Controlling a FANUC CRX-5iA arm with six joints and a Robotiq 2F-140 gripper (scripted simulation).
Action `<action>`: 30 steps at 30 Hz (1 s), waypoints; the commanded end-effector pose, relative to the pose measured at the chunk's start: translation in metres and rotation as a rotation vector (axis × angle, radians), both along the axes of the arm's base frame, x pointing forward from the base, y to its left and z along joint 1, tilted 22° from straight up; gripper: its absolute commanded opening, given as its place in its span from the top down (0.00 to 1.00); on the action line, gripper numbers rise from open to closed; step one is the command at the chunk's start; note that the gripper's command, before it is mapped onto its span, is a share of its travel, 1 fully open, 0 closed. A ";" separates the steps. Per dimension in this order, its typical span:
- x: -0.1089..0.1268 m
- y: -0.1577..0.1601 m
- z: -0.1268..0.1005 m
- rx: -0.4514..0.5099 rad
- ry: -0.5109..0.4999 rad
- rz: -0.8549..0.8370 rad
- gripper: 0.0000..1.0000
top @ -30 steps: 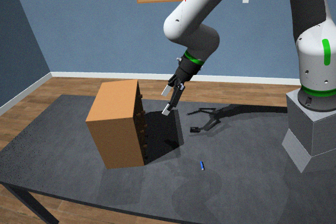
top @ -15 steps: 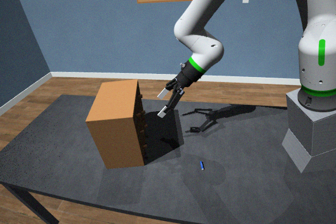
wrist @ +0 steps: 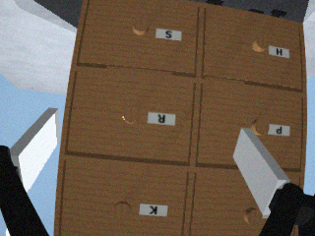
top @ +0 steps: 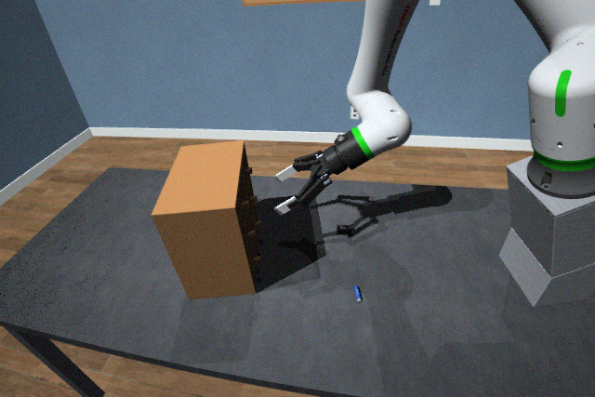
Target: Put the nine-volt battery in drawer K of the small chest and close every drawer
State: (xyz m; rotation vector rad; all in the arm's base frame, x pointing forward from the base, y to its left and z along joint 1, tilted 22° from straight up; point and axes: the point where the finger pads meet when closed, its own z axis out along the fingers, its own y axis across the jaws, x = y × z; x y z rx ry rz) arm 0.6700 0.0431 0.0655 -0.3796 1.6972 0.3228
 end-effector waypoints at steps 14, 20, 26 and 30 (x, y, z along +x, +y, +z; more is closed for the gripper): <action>0.011 0.013 -0.010 0.071 -0.170 0.004 0.00; 0.011 0.013 -0.010 0.072 -0.173 0.004 0.00; 0.011 0.013 -0.011 0.072 -0.173 0.004 0.00; 0.013 0.014 -0.016 0.072 -0.173 0.004 0.00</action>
